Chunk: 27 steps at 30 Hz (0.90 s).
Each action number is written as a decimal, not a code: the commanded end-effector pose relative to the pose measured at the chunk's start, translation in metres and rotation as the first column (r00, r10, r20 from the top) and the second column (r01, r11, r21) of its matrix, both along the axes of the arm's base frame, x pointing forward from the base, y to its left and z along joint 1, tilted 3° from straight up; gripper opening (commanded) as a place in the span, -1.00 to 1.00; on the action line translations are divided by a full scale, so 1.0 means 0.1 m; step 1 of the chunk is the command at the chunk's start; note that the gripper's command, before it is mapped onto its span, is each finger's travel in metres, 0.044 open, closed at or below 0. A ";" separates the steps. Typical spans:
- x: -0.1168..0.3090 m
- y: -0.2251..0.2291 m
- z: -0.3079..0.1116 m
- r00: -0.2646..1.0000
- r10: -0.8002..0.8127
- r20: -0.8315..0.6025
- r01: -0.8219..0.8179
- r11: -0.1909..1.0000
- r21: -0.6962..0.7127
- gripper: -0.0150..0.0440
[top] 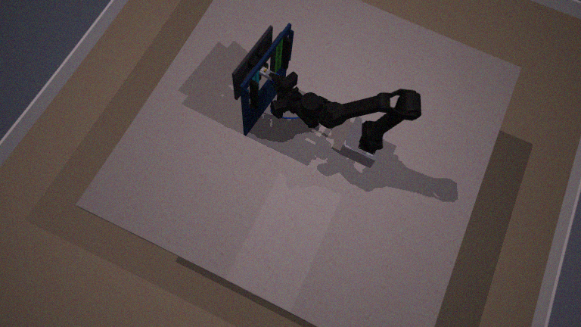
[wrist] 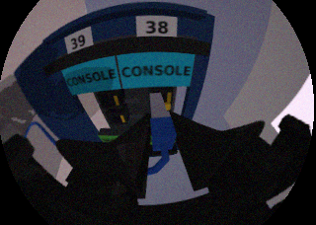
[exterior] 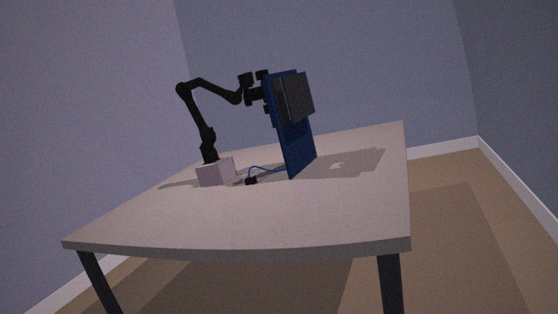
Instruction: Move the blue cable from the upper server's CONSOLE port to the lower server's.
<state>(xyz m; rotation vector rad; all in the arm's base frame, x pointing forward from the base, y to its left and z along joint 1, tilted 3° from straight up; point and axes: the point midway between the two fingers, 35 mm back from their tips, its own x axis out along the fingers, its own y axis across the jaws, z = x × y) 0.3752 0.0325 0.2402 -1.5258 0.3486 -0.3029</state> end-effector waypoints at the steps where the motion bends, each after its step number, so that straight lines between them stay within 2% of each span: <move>1: -0.03 0.01 0.01 1.000 -0.004 0.004 0.004 1.000 0.004 -0.49; 27: -0.19 0.06 0.01 1.000 -0.004 0.003 0.004 1.000 0.004 -0.49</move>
